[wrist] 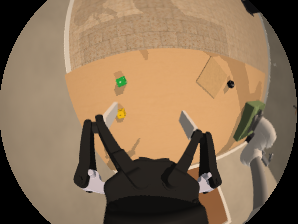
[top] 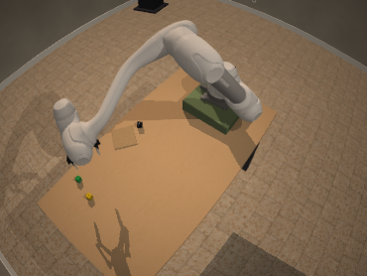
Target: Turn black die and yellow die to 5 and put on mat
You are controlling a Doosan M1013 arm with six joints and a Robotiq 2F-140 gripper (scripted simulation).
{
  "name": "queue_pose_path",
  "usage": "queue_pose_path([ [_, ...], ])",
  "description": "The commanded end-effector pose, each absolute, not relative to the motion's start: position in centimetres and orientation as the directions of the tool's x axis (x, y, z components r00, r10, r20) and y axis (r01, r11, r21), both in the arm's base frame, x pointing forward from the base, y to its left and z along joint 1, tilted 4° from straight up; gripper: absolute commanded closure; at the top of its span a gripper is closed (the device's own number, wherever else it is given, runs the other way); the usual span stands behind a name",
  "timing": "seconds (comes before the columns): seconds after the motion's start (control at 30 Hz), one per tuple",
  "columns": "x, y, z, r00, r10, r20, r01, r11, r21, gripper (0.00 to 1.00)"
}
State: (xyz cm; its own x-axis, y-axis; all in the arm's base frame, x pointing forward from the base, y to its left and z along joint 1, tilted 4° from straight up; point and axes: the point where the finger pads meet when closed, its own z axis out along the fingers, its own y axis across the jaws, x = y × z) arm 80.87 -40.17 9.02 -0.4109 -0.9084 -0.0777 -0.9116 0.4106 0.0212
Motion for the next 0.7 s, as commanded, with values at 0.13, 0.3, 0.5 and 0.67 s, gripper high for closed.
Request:
queue_pose_path([
  [0.13,70.0,-42.0,9.5,-0.583,-0.809,-0.069,-0.812,0.583,0.022,0.00],
  [0.3,65.2,-42.0,9.4,-0.640,-0.765,-0.067,-0.768,0.640,0.027,0.00],
  [0.5,56.9,-41.0,8.9,-0.741,-0.668,-0.063,-0.671,0.741,0.036,0.00],
  [0.67,53.1,-40.1,8.5,-0.783,-0.619,-0.061,-0.622,0.782,0.040,0.00],
])
